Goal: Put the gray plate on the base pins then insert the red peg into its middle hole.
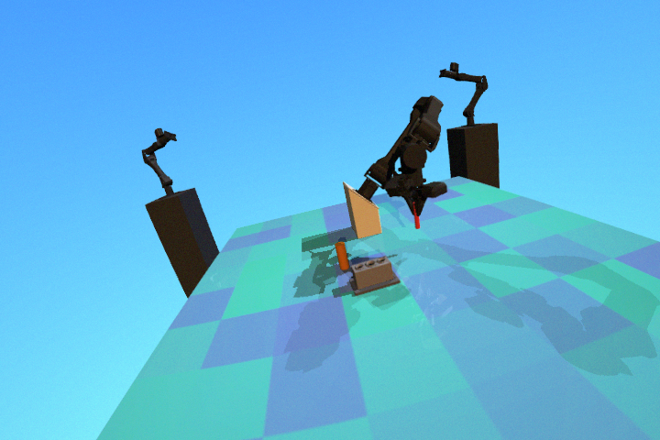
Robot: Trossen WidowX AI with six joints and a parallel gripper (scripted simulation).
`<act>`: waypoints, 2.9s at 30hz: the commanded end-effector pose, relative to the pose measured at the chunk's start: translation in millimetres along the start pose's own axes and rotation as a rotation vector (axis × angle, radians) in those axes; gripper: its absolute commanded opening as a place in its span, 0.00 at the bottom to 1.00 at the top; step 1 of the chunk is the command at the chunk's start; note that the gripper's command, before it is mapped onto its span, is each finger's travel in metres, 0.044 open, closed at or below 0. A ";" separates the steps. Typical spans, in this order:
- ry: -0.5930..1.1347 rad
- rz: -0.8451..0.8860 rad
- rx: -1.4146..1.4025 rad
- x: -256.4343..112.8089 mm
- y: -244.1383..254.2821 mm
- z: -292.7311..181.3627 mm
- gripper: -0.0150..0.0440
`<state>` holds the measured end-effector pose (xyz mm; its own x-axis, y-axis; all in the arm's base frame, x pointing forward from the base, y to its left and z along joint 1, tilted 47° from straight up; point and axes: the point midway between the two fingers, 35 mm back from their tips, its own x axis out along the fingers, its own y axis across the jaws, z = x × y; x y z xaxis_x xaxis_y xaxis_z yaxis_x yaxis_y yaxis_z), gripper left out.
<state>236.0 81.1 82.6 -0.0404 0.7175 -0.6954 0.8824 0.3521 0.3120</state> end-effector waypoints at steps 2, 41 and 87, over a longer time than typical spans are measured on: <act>-0.002 -0.002 0.004 -1.3 5.6 10.9 0.25; -0.009 0.002 -0.002 -9.2 35.6 124.1 0.25; -0.003 0.005 -0.011 -3.1 29.4 206.8 0.25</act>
<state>359.3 -34.7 -39.7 -0.0322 0.7189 -0.6943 0.8799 0.3499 0.3216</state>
